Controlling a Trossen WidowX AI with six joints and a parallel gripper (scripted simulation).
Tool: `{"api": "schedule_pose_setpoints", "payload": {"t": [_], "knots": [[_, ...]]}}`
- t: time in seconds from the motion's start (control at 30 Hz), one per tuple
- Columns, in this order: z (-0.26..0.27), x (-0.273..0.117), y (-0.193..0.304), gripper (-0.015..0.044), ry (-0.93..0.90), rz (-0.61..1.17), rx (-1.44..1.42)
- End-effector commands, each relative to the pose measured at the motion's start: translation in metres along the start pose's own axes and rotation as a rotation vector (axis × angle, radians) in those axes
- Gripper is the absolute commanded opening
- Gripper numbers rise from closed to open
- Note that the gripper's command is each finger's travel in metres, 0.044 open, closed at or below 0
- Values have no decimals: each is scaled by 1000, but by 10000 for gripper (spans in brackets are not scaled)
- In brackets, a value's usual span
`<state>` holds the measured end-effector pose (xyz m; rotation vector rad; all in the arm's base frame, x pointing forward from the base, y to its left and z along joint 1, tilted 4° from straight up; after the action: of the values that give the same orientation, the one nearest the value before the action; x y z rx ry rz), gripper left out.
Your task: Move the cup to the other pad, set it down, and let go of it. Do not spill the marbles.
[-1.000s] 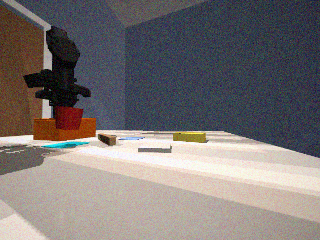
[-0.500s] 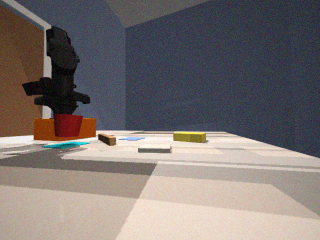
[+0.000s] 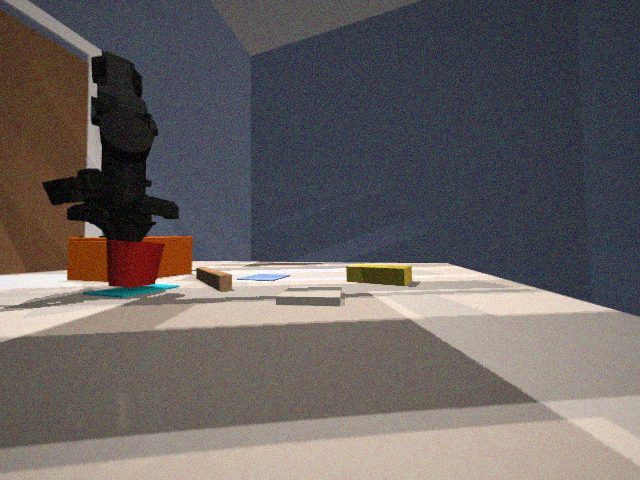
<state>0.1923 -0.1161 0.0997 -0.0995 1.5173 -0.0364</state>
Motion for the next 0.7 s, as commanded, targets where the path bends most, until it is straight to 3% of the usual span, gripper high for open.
{"api": "schedule_pose_setpoints", "payload": {"t": [0.0, 0.47, 0.63, 0.67], "knots": [[-2, 4, 2, 0, 8, 11, -4], [0, 1, 0, 0, 2, 1, 0], [0, 1, 0, 128, 2, 1, 0], [0, 1, 0, 128, 2, 1, 0]]}}
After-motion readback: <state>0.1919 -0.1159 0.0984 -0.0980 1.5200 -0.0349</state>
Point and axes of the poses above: the point midway between the two fingers, 35 mm back from their tips, its own x axis out along the fingers, its own z axis across the jaws, y = z × x, the point moved 10 cm from there along -x, back along the fingers, and after that the axes turned 4 degrees about -x, right-handed, at the moved point
